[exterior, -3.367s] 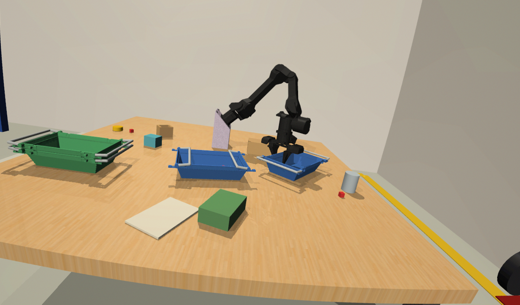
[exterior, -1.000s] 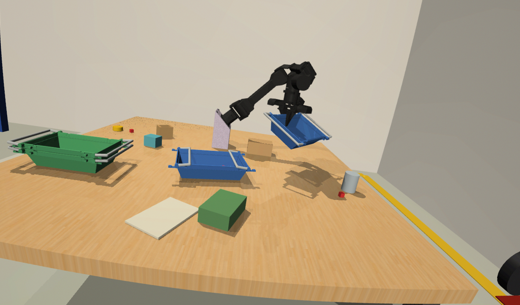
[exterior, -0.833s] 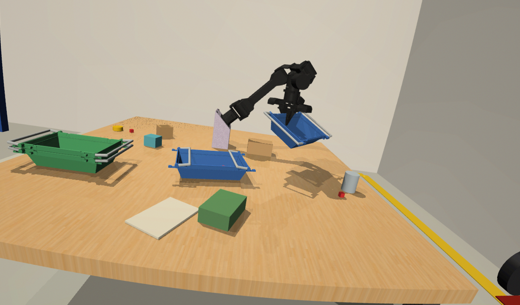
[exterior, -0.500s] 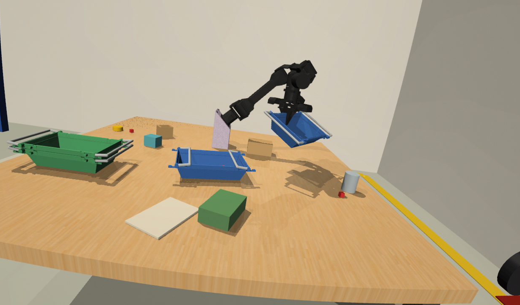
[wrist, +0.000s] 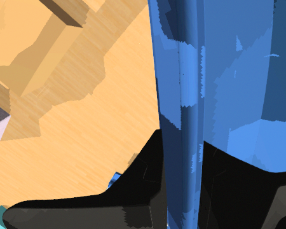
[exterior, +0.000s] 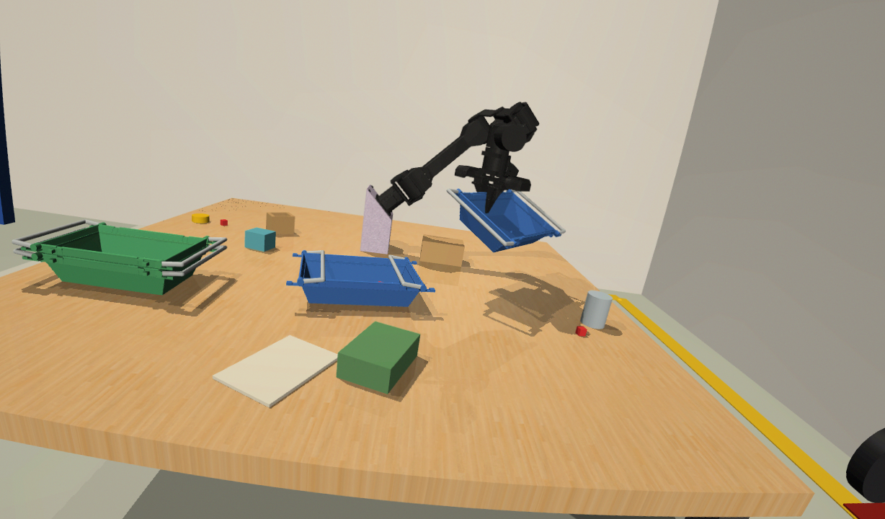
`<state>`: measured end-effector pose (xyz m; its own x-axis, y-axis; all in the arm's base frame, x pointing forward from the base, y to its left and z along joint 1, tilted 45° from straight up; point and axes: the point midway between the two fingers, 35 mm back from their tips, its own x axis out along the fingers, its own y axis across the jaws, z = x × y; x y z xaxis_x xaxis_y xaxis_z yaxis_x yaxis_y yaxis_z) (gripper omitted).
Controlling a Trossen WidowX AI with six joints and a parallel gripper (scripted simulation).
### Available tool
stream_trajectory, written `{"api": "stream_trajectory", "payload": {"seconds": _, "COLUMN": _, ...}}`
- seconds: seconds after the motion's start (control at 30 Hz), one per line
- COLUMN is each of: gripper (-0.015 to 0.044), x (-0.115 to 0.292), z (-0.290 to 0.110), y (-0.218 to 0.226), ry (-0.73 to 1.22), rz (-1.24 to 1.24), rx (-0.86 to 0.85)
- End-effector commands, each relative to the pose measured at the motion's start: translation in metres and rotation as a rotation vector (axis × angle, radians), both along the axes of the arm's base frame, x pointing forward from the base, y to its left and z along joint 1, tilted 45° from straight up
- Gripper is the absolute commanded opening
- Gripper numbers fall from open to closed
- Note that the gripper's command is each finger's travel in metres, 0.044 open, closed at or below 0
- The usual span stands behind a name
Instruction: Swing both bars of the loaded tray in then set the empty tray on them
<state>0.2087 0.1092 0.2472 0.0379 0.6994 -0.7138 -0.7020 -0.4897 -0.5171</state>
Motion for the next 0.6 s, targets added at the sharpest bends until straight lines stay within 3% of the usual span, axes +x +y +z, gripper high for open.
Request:
{"api": "stream_trajectory", "payload": {"seconds": 0.0, "gripper": 0.0, "x": 0.013, "z": -0.003, "y": -0.007, "ry": 0.007, "rz": -0.029, "rx": 0.001}}
{"api": "stream_trajectory", "payload": {"seconds": 0.57, "gripper": 0.0, "x": 0.061, "z": -0.038, "y": -0.047, "ry": 0.107, "rz": -0.14, "rx": -0.018}}
